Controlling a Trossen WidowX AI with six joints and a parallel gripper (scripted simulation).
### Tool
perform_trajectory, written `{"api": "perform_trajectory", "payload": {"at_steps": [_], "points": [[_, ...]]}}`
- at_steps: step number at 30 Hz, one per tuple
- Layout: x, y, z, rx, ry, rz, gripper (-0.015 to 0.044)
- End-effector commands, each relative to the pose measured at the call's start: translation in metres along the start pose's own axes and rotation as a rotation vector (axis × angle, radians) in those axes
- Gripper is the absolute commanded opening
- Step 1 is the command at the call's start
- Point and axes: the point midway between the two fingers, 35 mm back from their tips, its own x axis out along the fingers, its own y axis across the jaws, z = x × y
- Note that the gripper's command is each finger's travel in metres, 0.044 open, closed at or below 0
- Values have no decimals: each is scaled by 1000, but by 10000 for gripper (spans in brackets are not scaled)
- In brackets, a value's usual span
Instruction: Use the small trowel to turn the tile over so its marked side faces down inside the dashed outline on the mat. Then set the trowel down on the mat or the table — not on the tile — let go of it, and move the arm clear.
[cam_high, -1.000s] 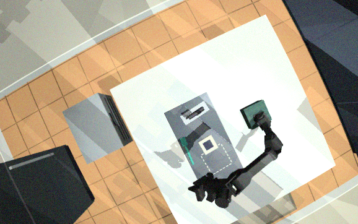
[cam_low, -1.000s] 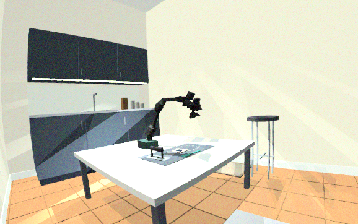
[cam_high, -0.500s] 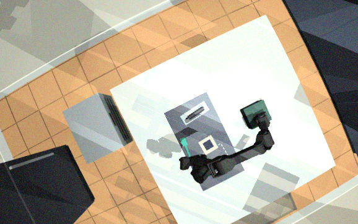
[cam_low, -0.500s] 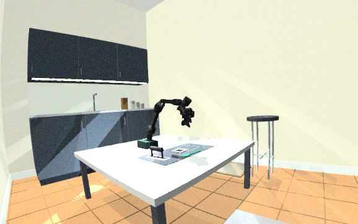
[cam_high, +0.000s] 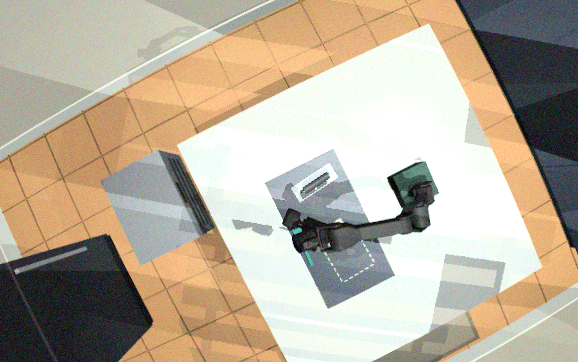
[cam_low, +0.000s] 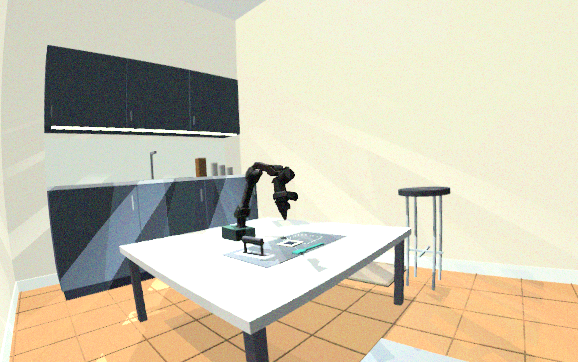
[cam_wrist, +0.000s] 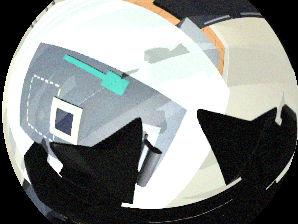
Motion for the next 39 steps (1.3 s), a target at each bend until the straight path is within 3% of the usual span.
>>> {"api": "perform_trajectory", "payload": {"at_steps": [1, 18, 39], "points": [[16, 0, -37, 109, 62, 90, 270], [39, 17, -160, 530, 257, 385, 270], [58, 26, -166, 548, 263, 397, 270]]}}
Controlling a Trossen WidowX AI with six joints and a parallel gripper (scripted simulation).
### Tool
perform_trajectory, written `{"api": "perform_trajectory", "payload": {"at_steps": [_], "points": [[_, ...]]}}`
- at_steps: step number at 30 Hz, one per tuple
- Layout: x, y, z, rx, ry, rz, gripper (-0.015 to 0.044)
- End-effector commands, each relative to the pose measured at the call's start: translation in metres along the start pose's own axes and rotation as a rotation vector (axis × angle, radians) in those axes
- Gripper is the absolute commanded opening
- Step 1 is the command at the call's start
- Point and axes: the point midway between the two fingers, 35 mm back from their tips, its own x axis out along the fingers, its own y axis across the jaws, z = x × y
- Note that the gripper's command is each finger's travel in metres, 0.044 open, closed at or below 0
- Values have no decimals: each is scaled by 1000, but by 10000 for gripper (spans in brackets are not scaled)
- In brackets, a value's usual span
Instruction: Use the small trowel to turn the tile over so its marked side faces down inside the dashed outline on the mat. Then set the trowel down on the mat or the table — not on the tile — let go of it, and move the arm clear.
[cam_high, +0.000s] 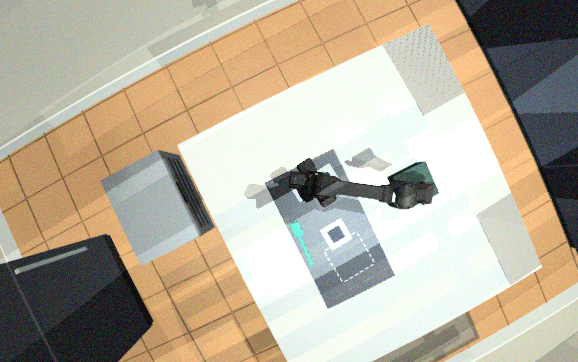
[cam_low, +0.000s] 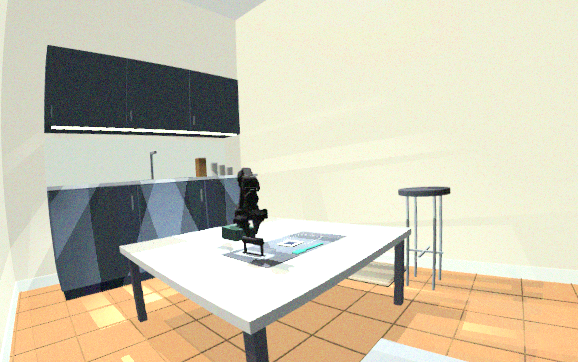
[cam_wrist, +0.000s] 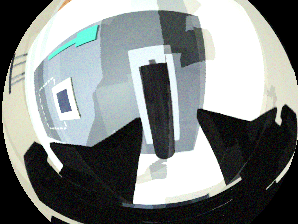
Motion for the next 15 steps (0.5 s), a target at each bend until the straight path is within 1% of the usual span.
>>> {"api": "perform_trajectory", "payload": {"at_steps": [1, 15], "points": [[11, 1, -1, 5, 4, 10, 270], [33, 2, -1, 5, 4, 10, 270]]}}
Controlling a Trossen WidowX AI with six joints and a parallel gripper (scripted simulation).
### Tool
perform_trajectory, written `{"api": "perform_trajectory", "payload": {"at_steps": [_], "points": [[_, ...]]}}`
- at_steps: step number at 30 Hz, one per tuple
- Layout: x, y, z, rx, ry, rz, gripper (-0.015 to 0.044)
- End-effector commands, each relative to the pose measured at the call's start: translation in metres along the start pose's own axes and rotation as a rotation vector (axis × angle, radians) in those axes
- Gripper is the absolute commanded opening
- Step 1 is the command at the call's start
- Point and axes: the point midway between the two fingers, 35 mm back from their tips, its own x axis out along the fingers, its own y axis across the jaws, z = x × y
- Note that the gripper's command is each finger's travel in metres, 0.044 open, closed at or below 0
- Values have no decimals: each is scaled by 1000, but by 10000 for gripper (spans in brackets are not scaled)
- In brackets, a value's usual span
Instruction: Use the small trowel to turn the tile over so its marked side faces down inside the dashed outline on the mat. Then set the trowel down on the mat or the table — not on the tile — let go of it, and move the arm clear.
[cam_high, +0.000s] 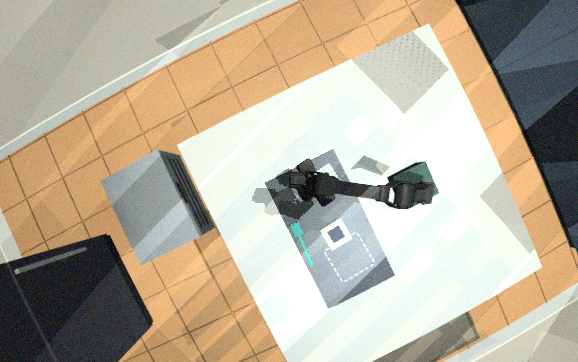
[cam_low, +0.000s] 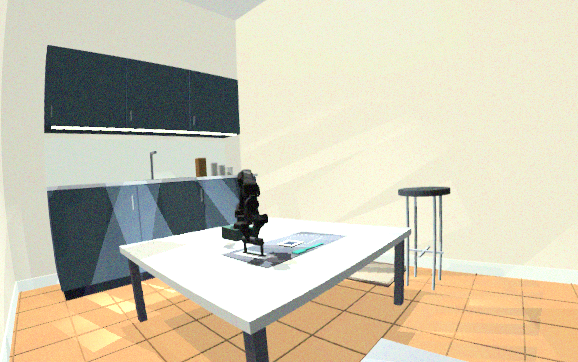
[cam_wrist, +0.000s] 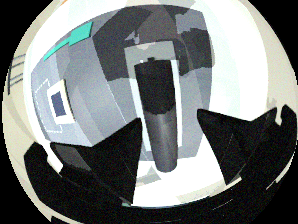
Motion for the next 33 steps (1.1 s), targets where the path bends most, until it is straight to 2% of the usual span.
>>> {"api": "perform_trajectory", "payload": {"at_steps": [1, 23, 33], "points": [[10, 2, -1, 4, 4, 9, 270], [10, 2, -1, 4, 4, 9, 130], [10, 2, -1, -71, 3, 9, 130]]}}
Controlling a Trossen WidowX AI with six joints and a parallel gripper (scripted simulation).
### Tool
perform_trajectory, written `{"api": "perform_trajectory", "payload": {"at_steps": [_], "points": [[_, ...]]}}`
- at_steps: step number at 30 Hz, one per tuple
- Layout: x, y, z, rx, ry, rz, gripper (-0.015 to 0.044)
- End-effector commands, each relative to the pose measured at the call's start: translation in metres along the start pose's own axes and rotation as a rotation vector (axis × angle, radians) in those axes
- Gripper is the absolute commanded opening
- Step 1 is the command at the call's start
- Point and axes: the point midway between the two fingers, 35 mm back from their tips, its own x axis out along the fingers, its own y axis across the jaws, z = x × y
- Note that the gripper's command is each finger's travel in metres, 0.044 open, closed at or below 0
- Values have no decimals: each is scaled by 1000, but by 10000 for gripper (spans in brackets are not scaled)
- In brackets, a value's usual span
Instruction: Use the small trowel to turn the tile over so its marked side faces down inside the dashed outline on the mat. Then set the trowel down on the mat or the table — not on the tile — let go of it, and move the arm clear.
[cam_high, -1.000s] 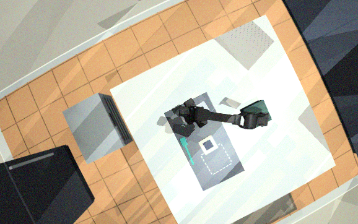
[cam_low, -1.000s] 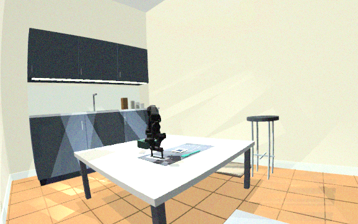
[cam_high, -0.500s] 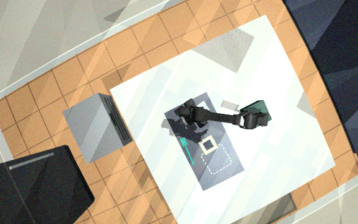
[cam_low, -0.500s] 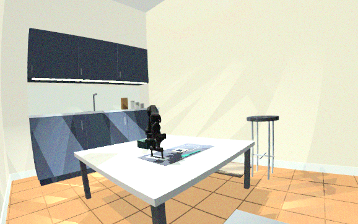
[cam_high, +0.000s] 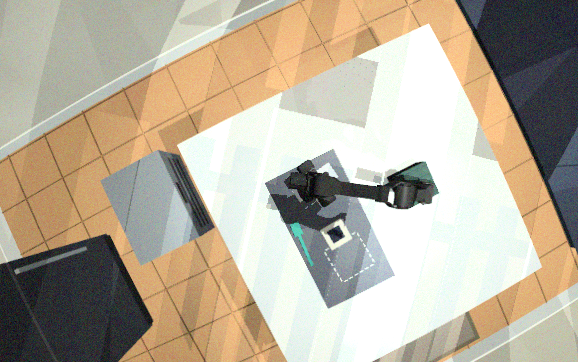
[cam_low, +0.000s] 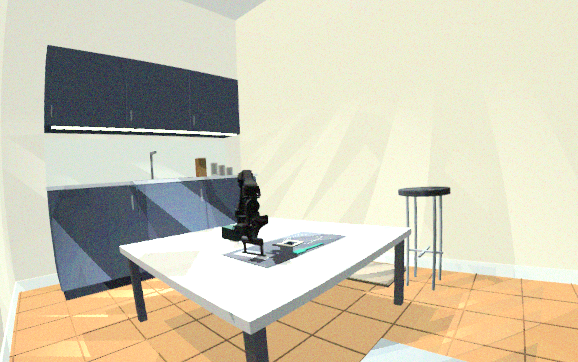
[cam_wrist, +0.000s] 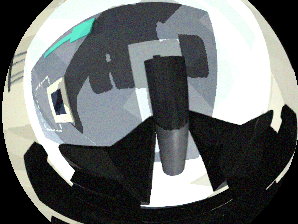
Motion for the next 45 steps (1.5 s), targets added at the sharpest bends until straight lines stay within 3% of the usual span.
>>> {"api": "perform_trajectory", "payload": {"at_steps": [1, 37, 45], "points": [[2, -3, 0, -86, -1, -8, 130], [2, -3, 0, -1162, 4, -7, 130], [2, -3, 0, -1182, 4, -7, 130]]}}
